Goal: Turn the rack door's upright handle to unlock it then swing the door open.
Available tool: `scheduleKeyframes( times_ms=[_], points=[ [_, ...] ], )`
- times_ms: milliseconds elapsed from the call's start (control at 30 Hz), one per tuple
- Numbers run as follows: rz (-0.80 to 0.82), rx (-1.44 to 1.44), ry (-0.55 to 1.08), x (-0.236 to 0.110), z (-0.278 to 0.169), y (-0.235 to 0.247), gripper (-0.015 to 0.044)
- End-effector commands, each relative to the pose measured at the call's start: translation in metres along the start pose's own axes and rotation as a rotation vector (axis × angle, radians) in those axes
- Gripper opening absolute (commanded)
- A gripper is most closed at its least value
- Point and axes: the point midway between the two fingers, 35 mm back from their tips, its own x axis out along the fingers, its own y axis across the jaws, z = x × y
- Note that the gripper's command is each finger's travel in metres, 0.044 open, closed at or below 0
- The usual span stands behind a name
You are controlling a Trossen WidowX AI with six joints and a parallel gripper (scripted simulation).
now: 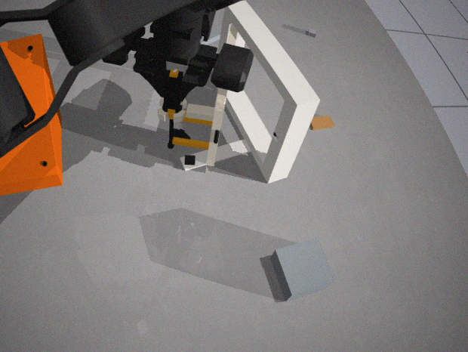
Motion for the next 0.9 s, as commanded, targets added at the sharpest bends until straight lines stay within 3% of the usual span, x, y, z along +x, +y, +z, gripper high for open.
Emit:
scheduleKeyframes(
  times_ms=[0,867],
  points=[
    [-0.001,0.087,-0.005,0.000,0.003,0.007,0.0011],
    [0.002,0.451,-0.007,0.000,0.028,0.056,0.0011]
  ],
)
